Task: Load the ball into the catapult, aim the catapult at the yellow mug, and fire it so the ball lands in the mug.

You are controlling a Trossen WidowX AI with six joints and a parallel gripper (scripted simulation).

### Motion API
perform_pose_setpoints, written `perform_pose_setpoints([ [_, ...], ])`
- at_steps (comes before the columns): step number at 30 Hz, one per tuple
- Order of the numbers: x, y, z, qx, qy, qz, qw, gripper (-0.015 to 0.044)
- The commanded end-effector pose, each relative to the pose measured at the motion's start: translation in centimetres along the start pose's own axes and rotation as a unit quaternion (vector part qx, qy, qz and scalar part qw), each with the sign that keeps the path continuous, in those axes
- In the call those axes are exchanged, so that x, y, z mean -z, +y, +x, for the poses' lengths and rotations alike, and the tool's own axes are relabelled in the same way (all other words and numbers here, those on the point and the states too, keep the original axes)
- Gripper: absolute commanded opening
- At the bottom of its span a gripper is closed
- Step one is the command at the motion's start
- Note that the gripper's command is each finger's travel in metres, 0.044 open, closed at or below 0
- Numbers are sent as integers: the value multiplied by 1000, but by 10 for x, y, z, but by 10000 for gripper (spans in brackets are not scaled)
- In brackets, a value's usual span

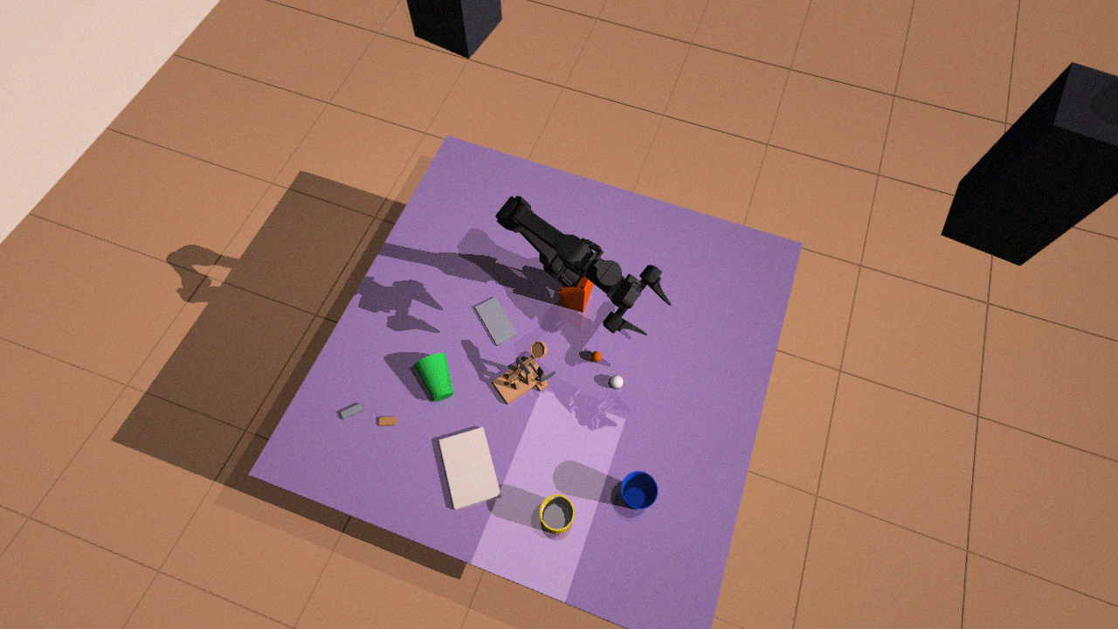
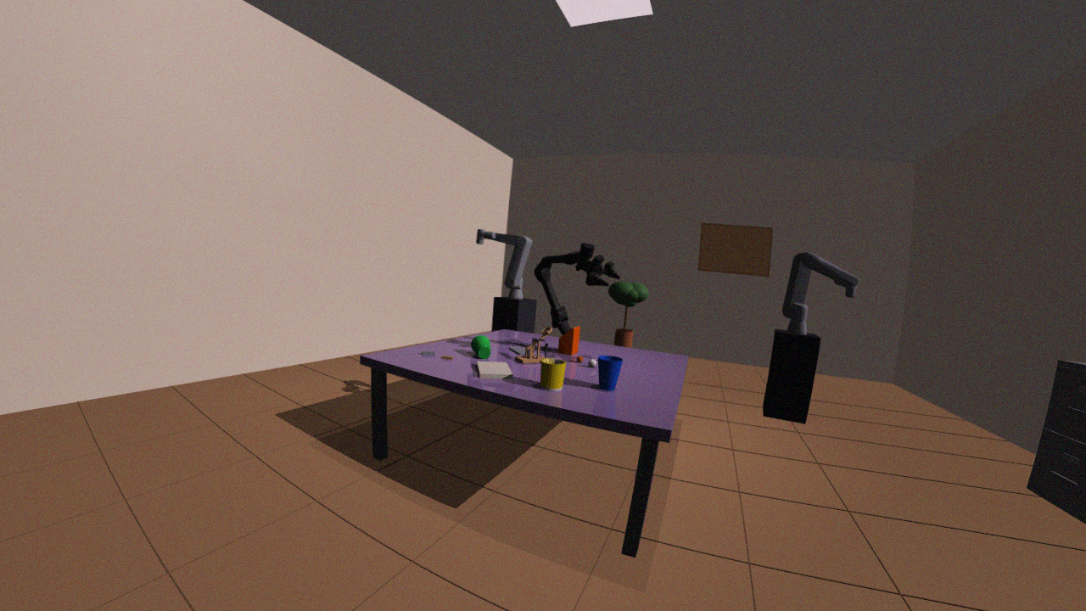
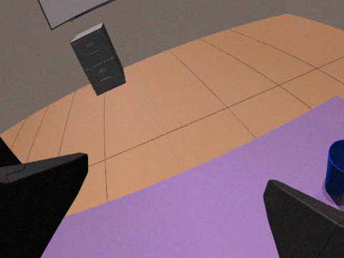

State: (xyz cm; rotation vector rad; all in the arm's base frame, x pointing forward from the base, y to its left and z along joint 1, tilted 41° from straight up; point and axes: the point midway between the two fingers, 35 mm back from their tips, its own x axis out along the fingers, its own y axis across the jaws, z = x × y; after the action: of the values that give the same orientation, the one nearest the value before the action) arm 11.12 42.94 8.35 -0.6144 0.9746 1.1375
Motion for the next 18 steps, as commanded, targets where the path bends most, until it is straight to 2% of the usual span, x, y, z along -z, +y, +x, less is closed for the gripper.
perform_pose_setpoints([
  [1,9,-31,-1,38,20,56,998,440],
  [18,63,-146,-22,198,93,276,936,440],
])
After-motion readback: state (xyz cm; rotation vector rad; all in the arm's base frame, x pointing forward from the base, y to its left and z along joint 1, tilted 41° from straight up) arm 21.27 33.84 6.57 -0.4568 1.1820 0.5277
